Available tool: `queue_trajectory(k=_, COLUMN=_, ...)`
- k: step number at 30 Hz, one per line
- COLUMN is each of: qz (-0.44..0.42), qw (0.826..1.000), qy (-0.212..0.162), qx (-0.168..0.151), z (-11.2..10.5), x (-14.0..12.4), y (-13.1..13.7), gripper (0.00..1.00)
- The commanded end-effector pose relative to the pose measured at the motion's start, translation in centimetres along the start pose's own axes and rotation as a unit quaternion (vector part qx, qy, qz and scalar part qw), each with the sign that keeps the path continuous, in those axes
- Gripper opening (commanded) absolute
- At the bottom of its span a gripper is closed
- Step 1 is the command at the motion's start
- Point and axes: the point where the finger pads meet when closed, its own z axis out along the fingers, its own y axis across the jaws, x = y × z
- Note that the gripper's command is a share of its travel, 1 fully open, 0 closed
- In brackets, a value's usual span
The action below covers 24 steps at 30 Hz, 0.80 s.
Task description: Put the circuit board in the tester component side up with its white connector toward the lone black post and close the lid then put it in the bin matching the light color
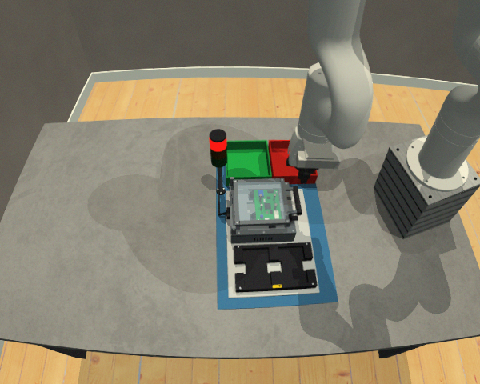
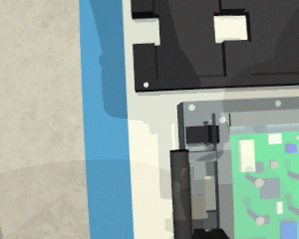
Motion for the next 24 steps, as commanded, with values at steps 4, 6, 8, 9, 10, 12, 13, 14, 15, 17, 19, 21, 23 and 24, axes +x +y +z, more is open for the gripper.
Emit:
queue_trajectory(k=4, qz=0.079, qw=0.997, qy=0.001, qx=0.0, z=-0.03, x=0.01, y=0.06, gripper=0.0)
queue_trajectory(k=6, qz=0.094, qw=0.996, qy=0.001, qx=0.0, z=-0.03, x=0.01, y=0.06, gripper=0.0)
queue_trajectory(k=8, qz=0.109, qw=0.994, qy=0.001, qx=0.0, z=-0.03, x=0.01, y=0.06, gripper=0.0)
queue_trajectory(k=9, qz=0.126, qw=0.992, qy=0.001, qx=0.0, z=-0.03, x=0.01, y=0.06, gripper=0.0)
queue_trajectory(k=10, qz=0.143, qw=0.99, qy=0.001, qx=0.0, z=-0.03, x=0.01, y=0.06, gripper=0.0)
queue_trajectory(k=12, qz=0.18, qw=0.984, qy=0.001, qx=0.0, z=-0.03, x=0.01, y=0.06, gripper=0.0)
queue_trajectory(k=13, qz=0.199, qw=0.98, qy=0.001, qx=0.0, z=-0.03, x=0.01, y=0.06, gripper=0.0)
queue_trajectory(k=14, qz=0.216, qw=0.976, qy=0.001, qx=0.0, z=-0.03, x=0.01, y=0.06, gripper=0.0)
queue_trajectory(k=15, qz=0.232, qw=0.973, qy=0.001, qx=0.0, z=-0.03, x=0.01, y=0.06, gripper=0.0)
queue_trajectory(k=17, qz=0.264, qw=0.965, qy=0.001, qx=0.0, z=-0.03, x=0.01, y=0.06, gripper=0.0)
queue_trajectory(k=19, qz=0.296, qw=0.955, qy=0.001, qx=0.0, z=-0.03, x=0.01, y=0.06, gripper=0.0)
queue_trajectory(k=21, qz=0.327, qw=0.945, qy=0.001, qx=0.0, z=-0.03, x=0.01, y=0.06, gripper=0.0)
queue_trajectory(k=23, qz=0.343, qw=0.939, qy=0.001, qx=0.0, z=-0.03, x=0.01, y=0.06, gripper=0.0)
queue_trajectory(k=24, qz=0.343, qw=0.939, qy=0.001, qx=0.0, z=-0.03, x=0.01, y=0.06, gripper=0.0)
